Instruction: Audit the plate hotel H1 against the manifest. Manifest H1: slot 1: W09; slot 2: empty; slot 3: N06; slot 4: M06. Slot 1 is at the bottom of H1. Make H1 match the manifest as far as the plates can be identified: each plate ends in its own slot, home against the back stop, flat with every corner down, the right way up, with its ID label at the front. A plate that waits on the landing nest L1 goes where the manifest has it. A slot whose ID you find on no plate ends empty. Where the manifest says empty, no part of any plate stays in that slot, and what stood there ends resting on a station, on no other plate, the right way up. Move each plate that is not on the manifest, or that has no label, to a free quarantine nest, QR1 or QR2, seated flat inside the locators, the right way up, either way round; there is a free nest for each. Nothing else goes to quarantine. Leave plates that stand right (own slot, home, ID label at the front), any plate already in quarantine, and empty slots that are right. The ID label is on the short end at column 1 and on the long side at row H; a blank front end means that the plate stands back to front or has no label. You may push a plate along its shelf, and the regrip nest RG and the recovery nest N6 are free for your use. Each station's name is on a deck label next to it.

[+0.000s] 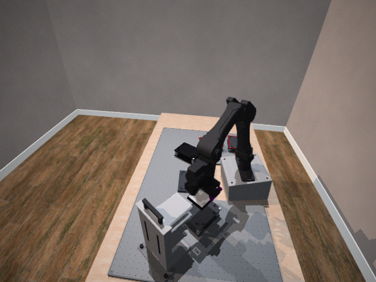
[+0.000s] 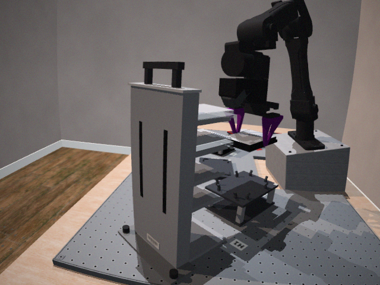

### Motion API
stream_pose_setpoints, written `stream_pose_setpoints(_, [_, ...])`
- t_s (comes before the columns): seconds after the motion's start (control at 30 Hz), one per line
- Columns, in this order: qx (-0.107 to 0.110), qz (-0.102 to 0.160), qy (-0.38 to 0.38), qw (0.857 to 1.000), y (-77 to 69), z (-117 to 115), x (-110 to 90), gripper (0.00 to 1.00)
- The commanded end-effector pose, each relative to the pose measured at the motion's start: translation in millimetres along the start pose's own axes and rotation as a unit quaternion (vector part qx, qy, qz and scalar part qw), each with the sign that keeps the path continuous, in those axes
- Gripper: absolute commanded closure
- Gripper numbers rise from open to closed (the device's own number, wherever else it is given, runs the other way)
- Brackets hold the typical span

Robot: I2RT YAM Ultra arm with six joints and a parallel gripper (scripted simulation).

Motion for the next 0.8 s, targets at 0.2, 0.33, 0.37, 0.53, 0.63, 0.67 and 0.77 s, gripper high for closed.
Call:
stream_pose_setpoints(0.2, [-0.001,-0.015,0.004,1.0,-36.0,-1.3,-1.0,0.14])
stream_pose_setpoints(0.33, [-0.001,-0.015,0.004,1.0,-41.3,-1.3,-1.2,0.14])
stream_pose_setpoints(0.37, [-0.001,-0.015,0.004,1.0,-43.9,-1.3,-1.3,0.14])
stream_pose_setpoints(0.53, [-0.001,-0.015,0.004,1.0,-57.3,-1.3,-1.6,0.14])
stream_pose_setpoints(0.63, [-0.001,-0.015,0.004,1.0,-63.8,-1.3,-1.8,0.14])
stream_pose_setpoints(0.67, [-0.001,-0.015,0.004,1.0,-63.7,-1.3,-1.9,0.14])
stream_pose_setpoints(0.77, [-0.001,-0.015,0.004,1.0,-63.8,-1.3,-1.8,0.14])
Point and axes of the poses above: the point where the finger pads meet when closed, its own y axis out along the fingers, its own z axis across the jaws, x = y × z, the point moved 10 cm from there along -y, back along the fingers, and after that the axes turned 6 degrees about -y, right-handed, at the moved point
